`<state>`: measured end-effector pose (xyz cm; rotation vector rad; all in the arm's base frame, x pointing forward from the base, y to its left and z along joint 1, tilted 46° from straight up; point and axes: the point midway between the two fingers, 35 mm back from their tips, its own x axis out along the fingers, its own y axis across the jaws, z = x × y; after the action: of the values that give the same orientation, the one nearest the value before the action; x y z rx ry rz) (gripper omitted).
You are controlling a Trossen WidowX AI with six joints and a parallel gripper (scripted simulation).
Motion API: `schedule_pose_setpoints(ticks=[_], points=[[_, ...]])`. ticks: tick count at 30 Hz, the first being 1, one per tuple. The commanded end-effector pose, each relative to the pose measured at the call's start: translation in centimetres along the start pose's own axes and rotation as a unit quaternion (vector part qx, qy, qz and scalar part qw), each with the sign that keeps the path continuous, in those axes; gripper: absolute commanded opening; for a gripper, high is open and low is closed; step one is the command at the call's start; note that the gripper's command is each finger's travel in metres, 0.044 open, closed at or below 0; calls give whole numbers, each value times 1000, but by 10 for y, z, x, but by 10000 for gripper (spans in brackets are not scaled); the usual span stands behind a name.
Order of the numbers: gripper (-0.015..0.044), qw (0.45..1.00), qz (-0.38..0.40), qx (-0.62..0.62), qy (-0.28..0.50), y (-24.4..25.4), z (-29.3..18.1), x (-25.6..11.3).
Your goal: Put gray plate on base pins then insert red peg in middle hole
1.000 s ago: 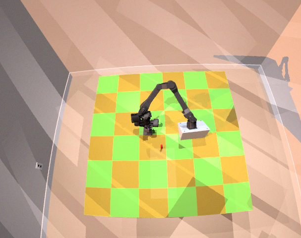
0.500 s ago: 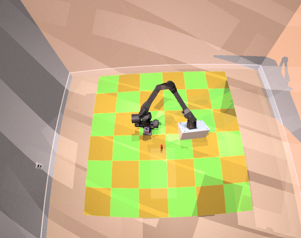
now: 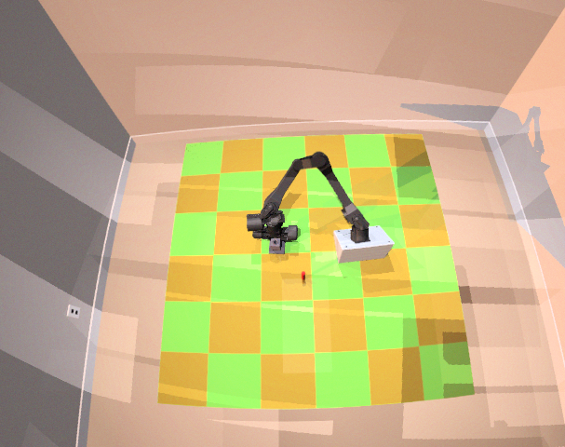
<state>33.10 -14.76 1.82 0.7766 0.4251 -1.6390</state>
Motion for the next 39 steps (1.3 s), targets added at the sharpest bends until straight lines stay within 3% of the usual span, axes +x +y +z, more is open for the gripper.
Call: schedule_pose_setpoints(ticks=[1, 8, 13, 20, 26, 34, 39], points=[[263, 1000, 0, 1, 0, 0, 0, 0], [440, 1000, 0, 1, 0, 0, 0, 0], [440, 1000, 0, 1, 1, 2, -1, -10], [440, 1000, -2, -3, 1, 1, -2, -115], [440, 1000, -2, -7, 2, 2, -8, -118], [440, 985, -1, -170, 16, -68, -119, -124], [440, 966, -2, -260, 7, -123, -162, -120]])
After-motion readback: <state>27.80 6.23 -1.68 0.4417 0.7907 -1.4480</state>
